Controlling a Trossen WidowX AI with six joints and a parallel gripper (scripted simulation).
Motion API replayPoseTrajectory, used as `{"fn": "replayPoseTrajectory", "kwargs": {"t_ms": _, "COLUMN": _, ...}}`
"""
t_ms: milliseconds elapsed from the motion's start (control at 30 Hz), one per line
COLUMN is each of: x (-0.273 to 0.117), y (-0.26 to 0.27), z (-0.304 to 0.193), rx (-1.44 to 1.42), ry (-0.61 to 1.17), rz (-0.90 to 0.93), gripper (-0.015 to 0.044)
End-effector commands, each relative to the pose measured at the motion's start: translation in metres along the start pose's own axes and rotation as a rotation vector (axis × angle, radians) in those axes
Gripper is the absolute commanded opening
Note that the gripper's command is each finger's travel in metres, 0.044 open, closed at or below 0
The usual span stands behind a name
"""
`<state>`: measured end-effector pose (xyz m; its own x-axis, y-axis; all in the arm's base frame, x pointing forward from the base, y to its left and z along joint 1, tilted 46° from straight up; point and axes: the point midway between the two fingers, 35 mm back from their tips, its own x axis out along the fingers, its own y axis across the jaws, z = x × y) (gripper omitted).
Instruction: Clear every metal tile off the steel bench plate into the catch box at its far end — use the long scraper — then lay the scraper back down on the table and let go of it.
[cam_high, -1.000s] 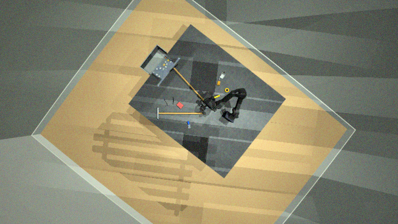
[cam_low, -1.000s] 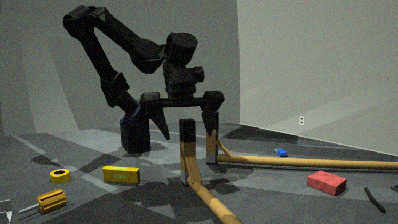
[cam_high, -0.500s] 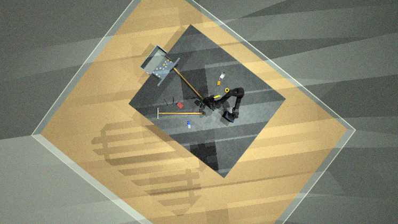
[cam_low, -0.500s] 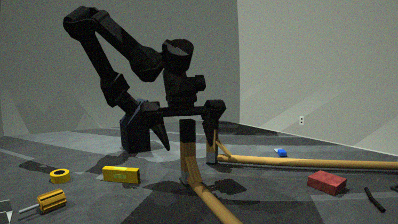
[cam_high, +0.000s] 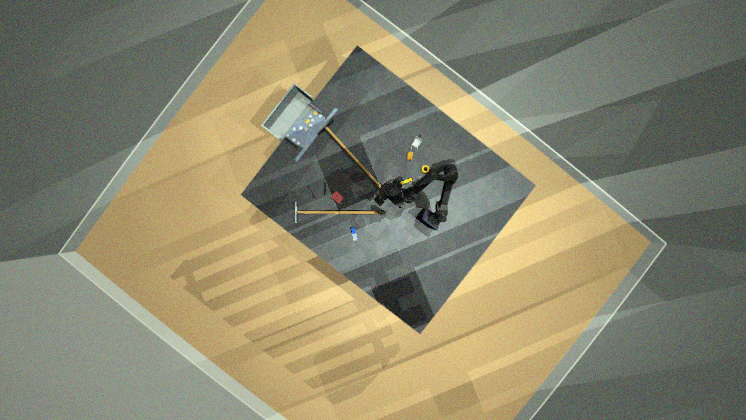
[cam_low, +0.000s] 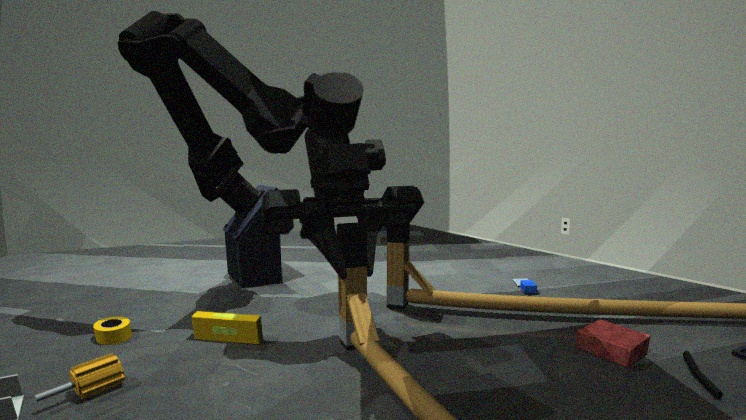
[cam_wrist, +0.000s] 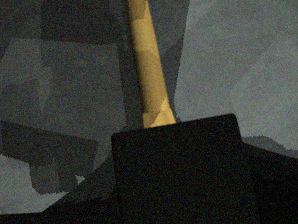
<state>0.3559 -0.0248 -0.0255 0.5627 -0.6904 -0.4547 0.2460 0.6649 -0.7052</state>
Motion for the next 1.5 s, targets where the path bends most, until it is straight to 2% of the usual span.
{"fn": "replayPoseTrajectory", "kwargs": {"t_ms": 0, "x": 0.000, "y": 0.000, "z": 0.000, "rx": 0.002, "ry": 0.000, "rz": 0.001, "gripper": 0.0072}}
{"fn": "replayPoseTrajectory", "kwargs": {"t_ms": 100, "x": 0.000, "y": 0.000, "z": 0.000, "rx": 0.002, "ry": 0.000, "rz": 0.001, "gripper": 0.0052}}
{"fn": "replayPoseTrajectory", "kwargs": {"t_ms": 167, "x": 0.000, "y": 0.000, "z": 0.000, "rx": 0.002, "ry": 0.000, "rz": 0.002, "gripper": 0.0000}}
{"fn": "replayPoseTrajectory", "kwargs": {"t_ms": 1467, "x": -0.004, "y": 0.040, "z": 0.002, "rx": -0.057, "ry": 0.000, "rz": 0.054, "gripper": 0.0000}}
